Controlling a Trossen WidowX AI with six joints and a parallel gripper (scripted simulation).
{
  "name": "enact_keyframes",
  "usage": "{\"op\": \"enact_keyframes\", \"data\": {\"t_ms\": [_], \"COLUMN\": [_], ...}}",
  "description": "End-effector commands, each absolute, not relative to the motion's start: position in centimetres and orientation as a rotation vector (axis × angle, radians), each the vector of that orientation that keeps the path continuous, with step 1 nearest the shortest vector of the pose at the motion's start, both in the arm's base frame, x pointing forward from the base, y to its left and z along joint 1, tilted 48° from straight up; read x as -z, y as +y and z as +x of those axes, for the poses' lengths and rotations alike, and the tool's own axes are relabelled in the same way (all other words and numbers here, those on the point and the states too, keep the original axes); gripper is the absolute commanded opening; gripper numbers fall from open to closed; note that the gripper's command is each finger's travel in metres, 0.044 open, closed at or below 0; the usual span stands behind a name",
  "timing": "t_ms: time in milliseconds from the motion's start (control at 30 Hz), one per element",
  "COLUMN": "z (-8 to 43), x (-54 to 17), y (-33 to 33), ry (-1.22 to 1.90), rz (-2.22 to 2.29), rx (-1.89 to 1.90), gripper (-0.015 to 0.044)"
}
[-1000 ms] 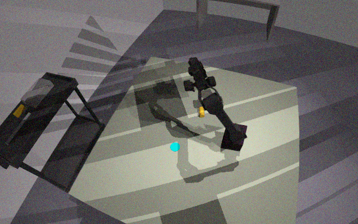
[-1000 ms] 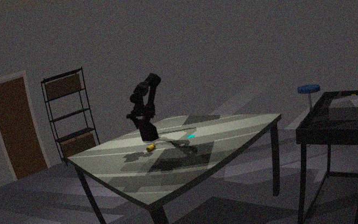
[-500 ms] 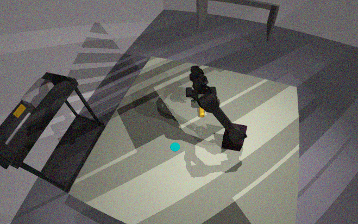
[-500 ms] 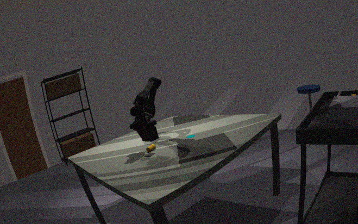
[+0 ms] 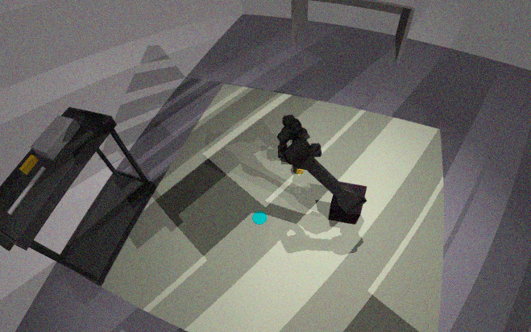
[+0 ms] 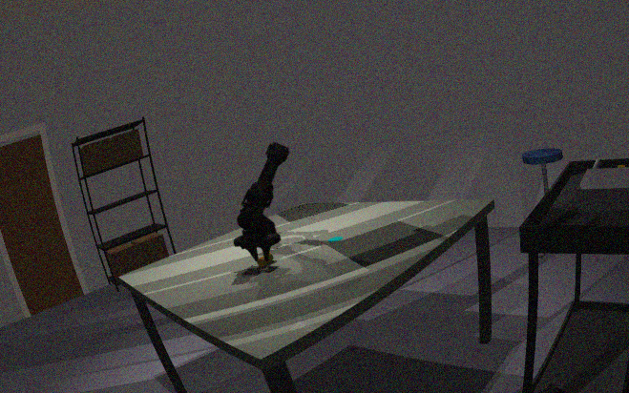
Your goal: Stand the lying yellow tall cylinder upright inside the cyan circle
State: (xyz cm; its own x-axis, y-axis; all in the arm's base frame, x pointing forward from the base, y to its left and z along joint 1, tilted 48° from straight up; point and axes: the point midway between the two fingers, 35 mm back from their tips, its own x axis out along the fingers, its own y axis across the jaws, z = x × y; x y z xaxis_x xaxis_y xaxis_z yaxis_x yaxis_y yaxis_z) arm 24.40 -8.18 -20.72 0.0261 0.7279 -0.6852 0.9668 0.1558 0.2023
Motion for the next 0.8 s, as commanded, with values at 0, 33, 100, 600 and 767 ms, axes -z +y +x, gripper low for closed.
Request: {"op": "enact_keyframes", "data": {"t_ms": [0, 33, 100, 600, 767], "z": [24.3, 24.3, 24.3, 24.6, 24.6], "x": [20.8, 20.8, 20.8, 18.5, 17.4], "y": [-8.0, -8.0, -8.0, -10.9, -12.1], "ry": [1.756, 1.756, 1.756, 1.753, 1.752], "rz": [1.634, 1.634, 1.634, 1.631, 1.630], "rx": [0.447, 0.447, 0.447, 0.452, 0.453], "gripper": [0.0126, 0.0105, 0.0105, 0.0105, 0.0105]}}
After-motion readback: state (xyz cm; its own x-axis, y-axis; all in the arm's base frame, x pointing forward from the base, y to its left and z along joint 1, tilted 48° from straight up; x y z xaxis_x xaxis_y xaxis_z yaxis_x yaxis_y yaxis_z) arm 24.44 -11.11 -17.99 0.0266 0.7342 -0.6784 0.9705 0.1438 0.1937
